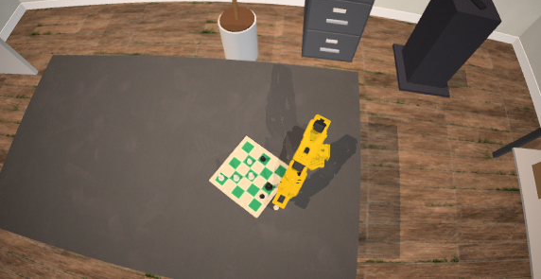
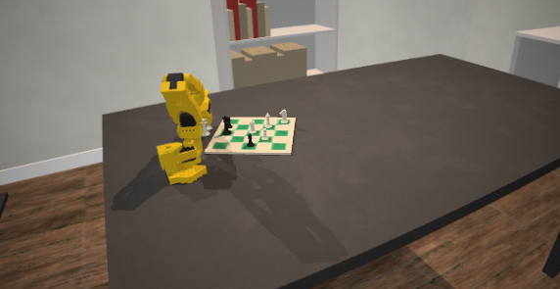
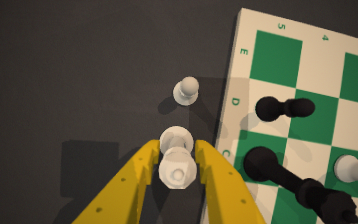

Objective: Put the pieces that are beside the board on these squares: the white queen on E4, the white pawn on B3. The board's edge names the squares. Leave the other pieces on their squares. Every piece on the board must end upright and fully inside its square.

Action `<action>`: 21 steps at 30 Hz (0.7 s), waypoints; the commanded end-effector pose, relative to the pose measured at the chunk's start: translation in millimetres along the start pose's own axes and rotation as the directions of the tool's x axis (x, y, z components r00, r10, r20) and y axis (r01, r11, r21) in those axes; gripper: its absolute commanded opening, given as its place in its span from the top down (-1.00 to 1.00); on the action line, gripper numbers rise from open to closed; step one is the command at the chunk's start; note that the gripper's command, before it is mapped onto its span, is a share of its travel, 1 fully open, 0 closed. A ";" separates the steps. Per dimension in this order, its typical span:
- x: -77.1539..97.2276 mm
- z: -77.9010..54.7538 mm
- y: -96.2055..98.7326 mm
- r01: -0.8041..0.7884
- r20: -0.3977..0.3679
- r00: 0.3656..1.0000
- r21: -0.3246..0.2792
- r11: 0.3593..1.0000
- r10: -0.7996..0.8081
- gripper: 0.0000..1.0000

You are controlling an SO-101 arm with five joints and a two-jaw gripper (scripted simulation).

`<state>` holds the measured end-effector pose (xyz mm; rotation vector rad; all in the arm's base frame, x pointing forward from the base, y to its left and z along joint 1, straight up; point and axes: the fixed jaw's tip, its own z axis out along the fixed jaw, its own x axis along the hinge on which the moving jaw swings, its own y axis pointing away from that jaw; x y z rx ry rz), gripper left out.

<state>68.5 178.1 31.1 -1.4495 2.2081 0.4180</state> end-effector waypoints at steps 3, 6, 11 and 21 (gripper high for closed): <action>6.9 2.5 2.0 0.002 -0.019 1.000 -0.006 1.000 -0.002 0.76; 9.2 2.7 2.0 0.002 -0.019 1.000 -0.006 1.000 -0.002 0.76; 10.0 2.7 2.0 0.002 -0.019 1.000 -0.006 1.000 -0.002 0.76; 7.1 0.9 2.0 0.002 -0.019 1.000 -0.006 1.000 -0.002 0.76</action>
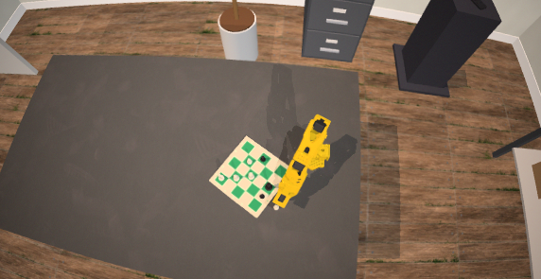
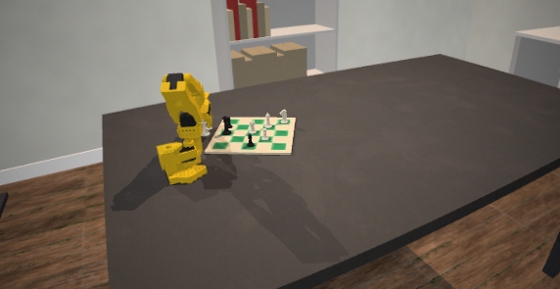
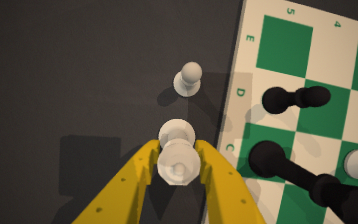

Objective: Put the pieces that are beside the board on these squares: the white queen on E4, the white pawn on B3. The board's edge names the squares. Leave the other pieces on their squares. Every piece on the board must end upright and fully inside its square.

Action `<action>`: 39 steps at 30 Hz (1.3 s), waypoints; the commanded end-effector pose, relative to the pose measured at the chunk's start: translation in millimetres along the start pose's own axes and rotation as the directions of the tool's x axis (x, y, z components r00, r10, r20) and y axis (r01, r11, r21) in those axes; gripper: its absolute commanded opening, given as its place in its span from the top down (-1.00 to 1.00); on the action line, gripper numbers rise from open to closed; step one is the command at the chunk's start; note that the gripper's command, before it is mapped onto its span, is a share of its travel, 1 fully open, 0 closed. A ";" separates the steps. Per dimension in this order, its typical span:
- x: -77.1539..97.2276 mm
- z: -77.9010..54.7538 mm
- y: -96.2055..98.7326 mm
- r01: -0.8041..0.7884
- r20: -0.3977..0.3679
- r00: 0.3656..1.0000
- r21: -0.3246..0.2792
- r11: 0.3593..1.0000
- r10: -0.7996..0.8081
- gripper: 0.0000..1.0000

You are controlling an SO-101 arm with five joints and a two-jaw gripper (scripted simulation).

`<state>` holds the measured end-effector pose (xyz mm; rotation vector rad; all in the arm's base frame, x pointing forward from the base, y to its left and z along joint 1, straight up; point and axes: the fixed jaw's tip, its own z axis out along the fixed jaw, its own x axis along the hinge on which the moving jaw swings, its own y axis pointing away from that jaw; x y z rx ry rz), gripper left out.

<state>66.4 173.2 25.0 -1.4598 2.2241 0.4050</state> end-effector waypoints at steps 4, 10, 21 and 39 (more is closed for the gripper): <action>-1.2 -1.8 2.0 0.002 0.002 1.000 -0.006 1.000 -0.002 0.76; -2.4 -2.5 1.9 0.002 0.002 1.000 -0.006 1.000 -0.002 0.76; -5.1 -3.9 1.9 0.002 0.002 1.000 -0.006 1.000 -0.002 0.76; -5.1 -3.8 -1.2 0.002 0.002 1.000 0.003 1.000 -0.002 0.76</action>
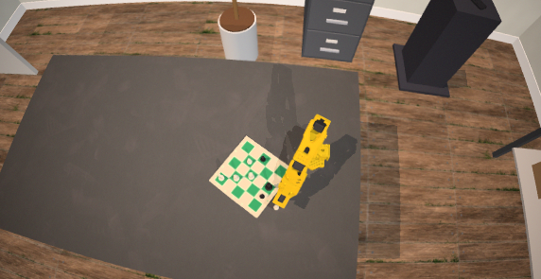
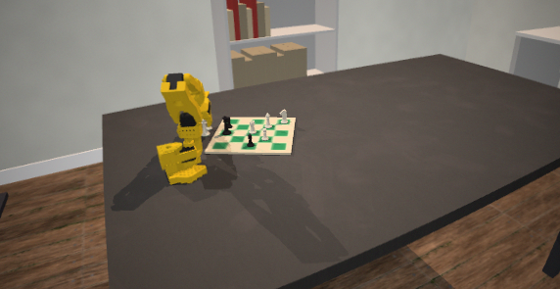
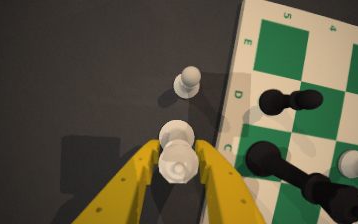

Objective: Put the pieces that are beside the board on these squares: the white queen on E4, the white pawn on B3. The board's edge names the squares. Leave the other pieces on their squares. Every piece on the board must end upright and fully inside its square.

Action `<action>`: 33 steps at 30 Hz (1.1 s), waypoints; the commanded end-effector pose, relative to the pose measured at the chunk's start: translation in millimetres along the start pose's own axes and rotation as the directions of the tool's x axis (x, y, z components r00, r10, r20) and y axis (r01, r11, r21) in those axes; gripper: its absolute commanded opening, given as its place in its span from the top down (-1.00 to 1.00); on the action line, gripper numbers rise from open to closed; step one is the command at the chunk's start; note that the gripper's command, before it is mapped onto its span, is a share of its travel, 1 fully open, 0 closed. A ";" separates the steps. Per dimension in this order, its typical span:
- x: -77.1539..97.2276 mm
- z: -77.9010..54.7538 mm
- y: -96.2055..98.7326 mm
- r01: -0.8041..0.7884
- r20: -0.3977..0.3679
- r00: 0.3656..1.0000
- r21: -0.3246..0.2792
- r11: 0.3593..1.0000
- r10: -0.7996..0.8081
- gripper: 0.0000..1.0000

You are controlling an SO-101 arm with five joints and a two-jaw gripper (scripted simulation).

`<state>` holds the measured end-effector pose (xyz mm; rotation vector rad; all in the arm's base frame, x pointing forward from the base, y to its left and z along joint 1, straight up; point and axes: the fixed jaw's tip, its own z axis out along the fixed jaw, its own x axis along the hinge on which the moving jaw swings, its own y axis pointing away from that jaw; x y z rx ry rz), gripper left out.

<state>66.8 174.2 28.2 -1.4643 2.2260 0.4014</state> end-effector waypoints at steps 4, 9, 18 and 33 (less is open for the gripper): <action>-2.9 -1.5 -2.7 -0.007 0.007 1.000 0.007 1.000 0.007 0.76; -3.2 -1.5 -4.1 -0.014 0.007 1.000 0.011 1.000 0.014 0.76; -3.3 -1.4 -4.3 -0.014 0.007 1.000 0.011 1.000 0.014 0.77; -3.3 -1.4 -4.3 -0.014 0.007 1.000 0.011 1.000 0.014 0.91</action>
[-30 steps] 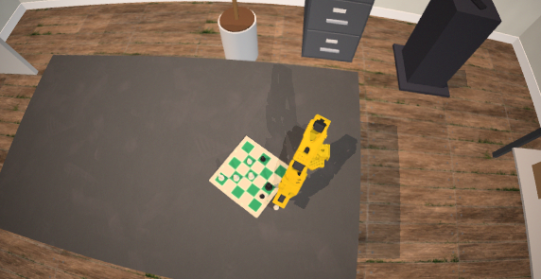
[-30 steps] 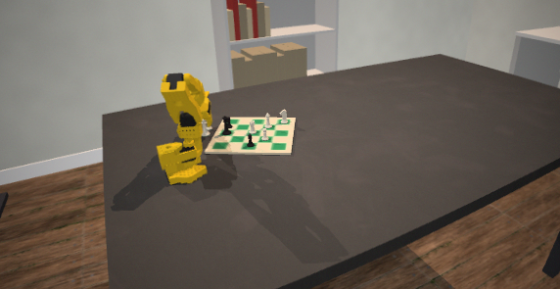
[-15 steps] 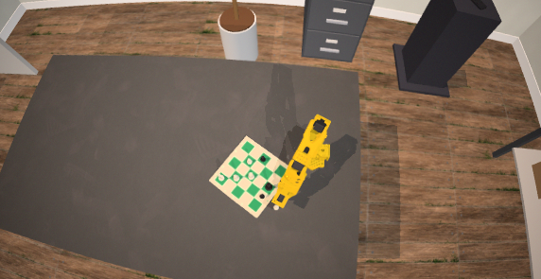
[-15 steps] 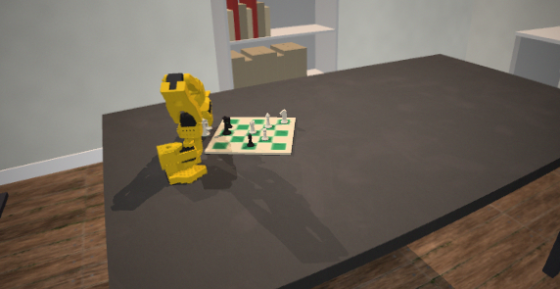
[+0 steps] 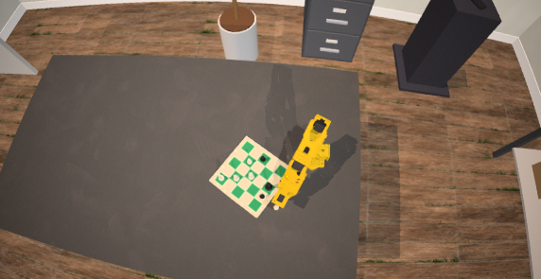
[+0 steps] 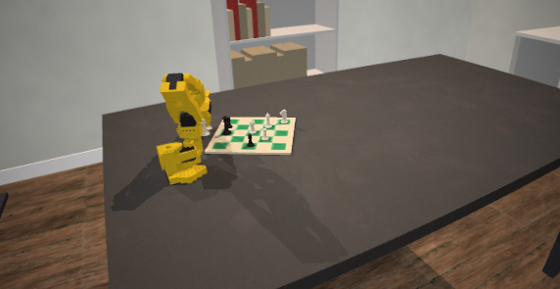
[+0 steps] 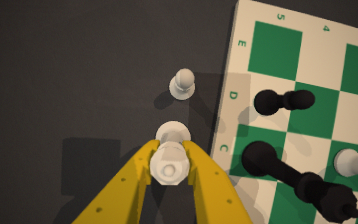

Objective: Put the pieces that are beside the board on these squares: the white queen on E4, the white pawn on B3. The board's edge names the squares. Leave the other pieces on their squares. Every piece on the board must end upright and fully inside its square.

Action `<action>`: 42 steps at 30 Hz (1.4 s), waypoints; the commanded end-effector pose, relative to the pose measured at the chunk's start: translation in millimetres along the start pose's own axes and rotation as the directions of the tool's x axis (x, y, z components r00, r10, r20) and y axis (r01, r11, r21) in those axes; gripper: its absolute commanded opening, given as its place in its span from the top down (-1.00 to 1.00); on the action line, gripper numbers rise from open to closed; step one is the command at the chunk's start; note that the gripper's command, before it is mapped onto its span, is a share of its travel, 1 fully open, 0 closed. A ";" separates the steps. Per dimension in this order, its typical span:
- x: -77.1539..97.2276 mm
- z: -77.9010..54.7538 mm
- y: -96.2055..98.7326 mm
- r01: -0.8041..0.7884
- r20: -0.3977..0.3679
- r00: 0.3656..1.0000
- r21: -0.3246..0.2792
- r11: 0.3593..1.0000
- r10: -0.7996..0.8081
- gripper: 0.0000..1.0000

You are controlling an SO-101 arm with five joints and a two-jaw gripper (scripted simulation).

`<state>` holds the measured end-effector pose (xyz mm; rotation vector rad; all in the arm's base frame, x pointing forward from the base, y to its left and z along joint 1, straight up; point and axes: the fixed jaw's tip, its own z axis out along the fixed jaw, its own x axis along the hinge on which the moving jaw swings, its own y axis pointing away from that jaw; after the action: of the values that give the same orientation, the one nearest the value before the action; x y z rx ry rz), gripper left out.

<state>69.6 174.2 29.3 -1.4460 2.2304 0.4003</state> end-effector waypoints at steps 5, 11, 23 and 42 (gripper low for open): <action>-1.8 -1.1 -1.7 -0.003 0.001 1.000 0.004 1.000 0.003 0.97; -1.8 -1.1 -1.7 -0.003 0.001 1.000 0.004 1.000 0.003 1.00; -1.8 -1.1 -1.7 -0.003 0.001 1.000 0.004 1.000 0.003 1.00; -3.1 -3.1 -2.1 -0.003 0.002 1.000 0.005 1.000 0.003 1.00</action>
<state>69.7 173.5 29.7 -1.4498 2.2368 0.3938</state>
